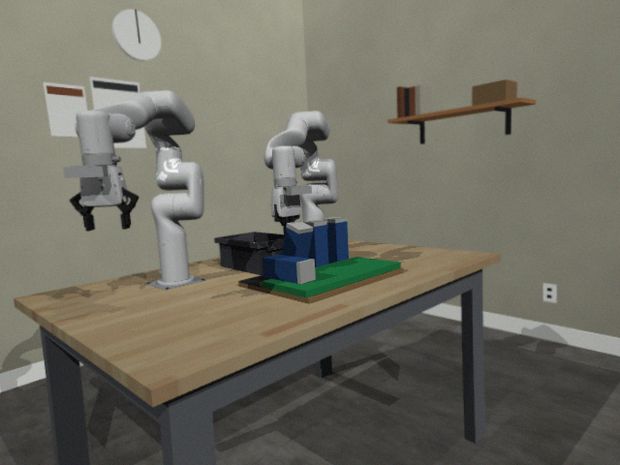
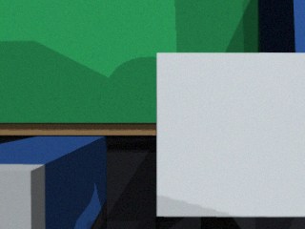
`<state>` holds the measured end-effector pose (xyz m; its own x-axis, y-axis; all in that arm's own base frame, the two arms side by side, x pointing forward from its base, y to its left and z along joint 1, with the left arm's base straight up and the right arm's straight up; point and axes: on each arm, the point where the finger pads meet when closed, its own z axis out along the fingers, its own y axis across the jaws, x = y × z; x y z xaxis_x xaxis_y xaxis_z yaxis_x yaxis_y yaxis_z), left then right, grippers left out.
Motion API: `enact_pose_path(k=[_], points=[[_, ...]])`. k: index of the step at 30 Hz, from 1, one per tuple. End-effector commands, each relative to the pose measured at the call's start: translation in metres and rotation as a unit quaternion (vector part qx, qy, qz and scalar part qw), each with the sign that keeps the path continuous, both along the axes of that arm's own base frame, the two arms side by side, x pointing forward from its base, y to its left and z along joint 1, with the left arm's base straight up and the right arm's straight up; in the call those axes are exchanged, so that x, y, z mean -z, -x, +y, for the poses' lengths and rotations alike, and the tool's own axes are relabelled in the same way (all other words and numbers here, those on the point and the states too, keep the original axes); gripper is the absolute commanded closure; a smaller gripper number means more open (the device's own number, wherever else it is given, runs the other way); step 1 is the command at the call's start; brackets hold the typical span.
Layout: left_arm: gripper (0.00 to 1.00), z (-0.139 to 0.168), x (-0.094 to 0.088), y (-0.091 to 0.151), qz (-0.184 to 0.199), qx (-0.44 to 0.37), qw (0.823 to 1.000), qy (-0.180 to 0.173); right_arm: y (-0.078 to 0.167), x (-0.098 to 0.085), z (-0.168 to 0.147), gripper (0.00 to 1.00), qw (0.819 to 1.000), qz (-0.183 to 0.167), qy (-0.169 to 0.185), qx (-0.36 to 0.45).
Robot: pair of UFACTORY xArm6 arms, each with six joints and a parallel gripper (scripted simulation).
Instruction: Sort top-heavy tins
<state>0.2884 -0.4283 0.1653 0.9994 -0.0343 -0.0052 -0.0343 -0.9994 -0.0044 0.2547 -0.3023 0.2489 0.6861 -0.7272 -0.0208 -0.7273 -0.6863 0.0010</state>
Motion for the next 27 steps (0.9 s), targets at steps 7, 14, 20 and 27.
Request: enact_pose_path(k=[7,14,20,27], points=[[1.0,-0.001,-0.002,0.0,-0.002,0.0,1.0,0.002,-0.001,-0.001,-0.001,0.0,1.0,-0.001,0.002,0.0],[1.0,-0.001,-0.002,0.008,-0.002,0.0,1.0,0.002,-0.001,-0.001,-0.001,0.0,1.0,-0.001,0.002,0.0],[1.0,-0.001,-0.002,0.008,-0.002,0.0,1.0,0.002,-0.001,-0.001,-0.001,0.0,1.0,-0.001,0.002,0.0],[1.0,0.0,-0.002,0.012,-0.002,0.0,1.0,0.002,-0.001,-0.001,-0.001,0.0,1.0,-0.001,0.002,0.0]])
